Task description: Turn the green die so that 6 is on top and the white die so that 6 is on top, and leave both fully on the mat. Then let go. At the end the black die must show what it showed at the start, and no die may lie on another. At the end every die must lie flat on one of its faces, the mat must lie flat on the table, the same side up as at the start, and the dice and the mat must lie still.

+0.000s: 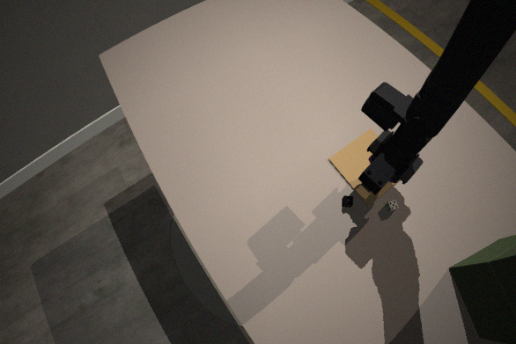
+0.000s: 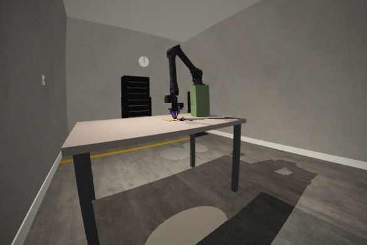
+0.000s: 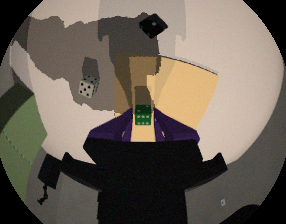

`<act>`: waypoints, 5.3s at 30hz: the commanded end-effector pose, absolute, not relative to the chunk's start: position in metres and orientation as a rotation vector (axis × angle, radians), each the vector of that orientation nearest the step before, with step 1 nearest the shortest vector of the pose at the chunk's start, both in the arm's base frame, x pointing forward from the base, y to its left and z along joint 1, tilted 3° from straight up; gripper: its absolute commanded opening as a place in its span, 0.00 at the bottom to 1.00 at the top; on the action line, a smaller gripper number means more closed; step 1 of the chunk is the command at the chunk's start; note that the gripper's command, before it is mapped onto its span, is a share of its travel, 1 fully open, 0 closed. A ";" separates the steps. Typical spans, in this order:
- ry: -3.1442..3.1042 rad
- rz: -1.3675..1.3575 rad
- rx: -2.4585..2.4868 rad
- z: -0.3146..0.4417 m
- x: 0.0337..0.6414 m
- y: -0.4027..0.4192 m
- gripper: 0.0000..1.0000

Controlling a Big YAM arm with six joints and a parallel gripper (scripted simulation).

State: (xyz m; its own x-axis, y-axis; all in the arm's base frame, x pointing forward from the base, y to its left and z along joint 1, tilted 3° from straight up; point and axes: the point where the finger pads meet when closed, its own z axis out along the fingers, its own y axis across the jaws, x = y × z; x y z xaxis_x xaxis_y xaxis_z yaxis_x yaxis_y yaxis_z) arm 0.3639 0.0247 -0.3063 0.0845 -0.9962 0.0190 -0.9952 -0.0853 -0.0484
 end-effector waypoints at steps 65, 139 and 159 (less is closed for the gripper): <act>2.119 -0.087 -2.274 -0.214 0.365 0.026 1.00; 3.031 -0.014 0.581 -0.240 0.288 0.061 1.00; 3.038 -0.016 0.572 -0.240 0.286 0.061 0.33</act>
